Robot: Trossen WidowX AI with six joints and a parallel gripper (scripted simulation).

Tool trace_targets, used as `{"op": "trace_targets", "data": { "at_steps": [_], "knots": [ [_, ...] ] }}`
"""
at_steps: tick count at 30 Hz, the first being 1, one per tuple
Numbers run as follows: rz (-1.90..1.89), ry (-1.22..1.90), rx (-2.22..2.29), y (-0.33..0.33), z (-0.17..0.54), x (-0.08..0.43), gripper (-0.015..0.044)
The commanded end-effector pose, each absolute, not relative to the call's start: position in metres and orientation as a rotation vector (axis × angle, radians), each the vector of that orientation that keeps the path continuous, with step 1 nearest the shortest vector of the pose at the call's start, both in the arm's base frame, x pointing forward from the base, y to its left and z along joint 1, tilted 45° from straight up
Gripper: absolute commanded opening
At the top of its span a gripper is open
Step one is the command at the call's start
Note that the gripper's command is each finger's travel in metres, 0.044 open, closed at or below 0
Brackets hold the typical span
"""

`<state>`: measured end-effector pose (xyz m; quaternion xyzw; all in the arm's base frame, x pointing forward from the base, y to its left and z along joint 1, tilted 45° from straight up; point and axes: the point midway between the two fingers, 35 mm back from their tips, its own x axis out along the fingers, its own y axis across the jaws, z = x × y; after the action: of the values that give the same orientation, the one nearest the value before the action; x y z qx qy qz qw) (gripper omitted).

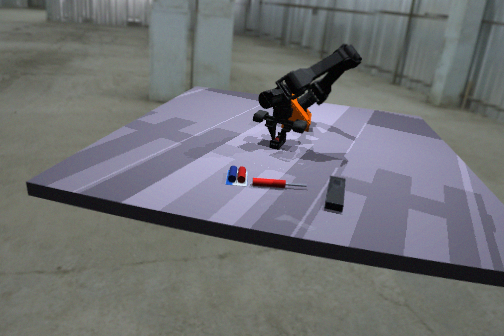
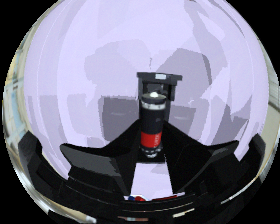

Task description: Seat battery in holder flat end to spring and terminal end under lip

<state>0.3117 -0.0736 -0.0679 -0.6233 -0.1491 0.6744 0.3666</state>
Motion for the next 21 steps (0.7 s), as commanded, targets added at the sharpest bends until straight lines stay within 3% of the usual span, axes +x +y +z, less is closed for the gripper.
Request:
{"op": "trace_targets", "data": {
  "at_steps": [1,21],
  "knots": [
    [1.712,-0.379,-1.618,-0.0717,-0.0667,0.3123,0.0071],
    [1.692,-0.362,-1.643,-0.0684,-0.0656,0.3045,0.0071]
  ]
}}
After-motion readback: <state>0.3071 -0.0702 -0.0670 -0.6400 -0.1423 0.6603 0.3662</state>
